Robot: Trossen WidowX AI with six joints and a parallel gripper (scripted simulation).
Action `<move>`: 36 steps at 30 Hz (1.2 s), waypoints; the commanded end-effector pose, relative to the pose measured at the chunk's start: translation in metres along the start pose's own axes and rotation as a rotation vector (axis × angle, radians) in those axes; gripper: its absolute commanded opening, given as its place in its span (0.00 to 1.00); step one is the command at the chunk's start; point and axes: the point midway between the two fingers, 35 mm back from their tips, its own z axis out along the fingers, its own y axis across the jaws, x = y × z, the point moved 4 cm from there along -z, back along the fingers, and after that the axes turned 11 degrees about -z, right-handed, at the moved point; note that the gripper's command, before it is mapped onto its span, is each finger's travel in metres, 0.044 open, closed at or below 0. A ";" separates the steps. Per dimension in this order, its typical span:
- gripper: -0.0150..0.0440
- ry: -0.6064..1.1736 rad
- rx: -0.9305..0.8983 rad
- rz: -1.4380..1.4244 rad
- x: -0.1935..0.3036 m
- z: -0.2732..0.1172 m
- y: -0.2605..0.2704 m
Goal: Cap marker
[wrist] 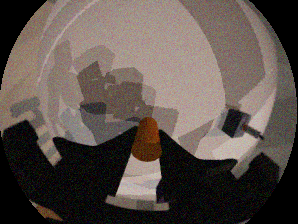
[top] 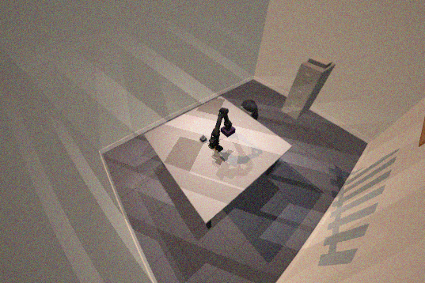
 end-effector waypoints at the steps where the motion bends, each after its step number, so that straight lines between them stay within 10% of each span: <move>1: 0.25 -0.003 0.002 0.003 -0.001 -0.017 0.000; 36: 0.25 -0.006 0.004 0.005 -0.012 -0.053 -0.090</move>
